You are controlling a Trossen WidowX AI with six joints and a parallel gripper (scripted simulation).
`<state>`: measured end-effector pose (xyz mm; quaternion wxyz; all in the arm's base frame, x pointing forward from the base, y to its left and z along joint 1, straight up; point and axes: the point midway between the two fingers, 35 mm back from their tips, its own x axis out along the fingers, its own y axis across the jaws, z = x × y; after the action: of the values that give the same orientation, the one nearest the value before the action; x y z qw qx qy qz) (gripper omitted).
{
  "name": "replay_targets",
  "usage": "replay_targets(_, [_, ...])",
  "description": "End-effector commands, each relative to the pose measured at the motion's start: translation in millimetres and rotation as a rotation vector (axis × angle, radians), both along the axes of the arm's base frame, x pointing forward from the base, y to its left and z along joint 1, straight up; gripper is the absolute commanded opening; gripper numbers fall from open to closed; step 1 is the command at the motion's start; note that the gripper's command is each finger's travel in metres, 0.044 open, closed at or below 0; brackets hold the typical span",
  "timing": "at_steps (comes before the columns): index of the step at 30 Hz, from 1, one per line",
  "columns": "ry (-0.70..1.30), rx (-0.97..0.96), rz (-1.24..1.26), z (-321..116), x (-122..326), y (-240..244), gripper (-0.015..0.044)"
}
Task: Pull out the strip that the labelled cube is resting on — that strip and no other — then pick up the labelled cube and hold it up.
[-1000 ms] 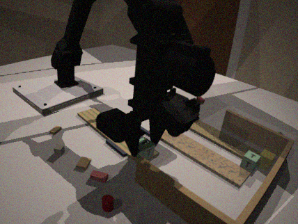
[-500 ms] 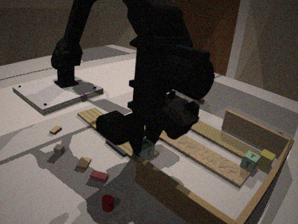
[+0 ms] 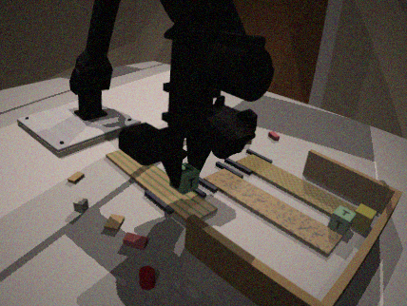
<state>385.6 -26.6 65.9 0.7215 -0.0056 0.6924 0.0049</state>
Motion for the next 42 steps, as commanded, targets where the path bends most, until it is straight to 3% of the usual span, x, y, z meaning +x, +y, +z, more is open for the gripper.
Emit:
replay_targets(1, [0.010,-0.001,0.000,7,-16,2,0.0000])
replay_targets(23, [0.016,-0.003,0.001,12,-83,7,0.0000])
replay_targets(33, [0.016,-0.003,0.001,47,-84,7,0.0000])
replay_targets(42, [0.016,-0.003,0.001,48,-84,7,0.0000])
